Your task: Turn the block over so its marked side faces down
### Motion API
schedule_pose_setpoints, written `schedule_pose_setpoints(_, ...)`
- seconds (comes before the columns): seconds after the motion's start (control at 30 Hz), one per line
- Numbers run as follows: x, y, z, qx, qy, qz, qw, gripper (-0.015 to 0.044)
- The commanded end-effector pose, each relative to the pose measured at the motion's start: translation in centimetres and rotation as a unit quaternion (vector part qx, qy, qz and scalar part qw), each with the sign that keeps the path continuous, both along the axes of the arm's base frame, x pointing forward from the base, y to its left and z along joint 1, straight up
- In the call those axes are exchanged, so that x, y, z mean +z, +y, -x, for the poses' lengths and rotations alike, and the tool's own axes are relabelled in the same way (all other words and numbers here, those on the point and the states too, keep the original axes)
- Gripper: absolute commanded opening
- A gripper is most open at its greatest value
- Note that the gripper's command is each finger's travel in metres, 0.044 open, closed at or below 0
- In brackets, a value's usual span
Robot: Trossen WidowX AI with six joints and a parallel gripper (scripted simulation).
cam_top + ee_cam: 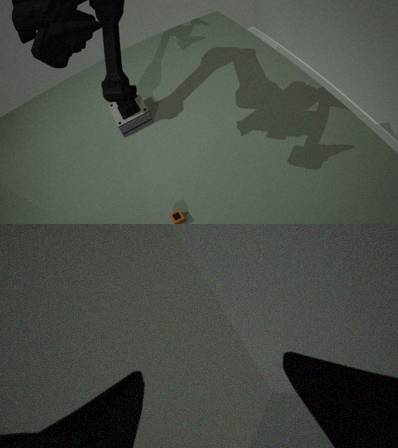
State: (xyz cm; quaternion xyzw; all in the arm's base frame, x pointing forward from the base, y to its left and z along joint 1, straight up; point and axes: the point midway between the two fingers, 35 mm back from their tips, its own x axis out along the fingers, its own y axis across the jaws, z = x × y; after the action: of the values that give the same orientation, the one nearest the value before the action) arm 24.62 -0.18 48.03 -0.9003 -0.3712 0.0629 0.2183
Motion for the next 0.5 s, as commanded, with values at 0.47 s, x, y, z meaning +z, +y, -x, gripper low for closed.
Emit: schedule_pose_setpoints(0.47, -12.6, -5.2, -14.6, -0.181, 0.499, -0.502, 0.683, 0.044)
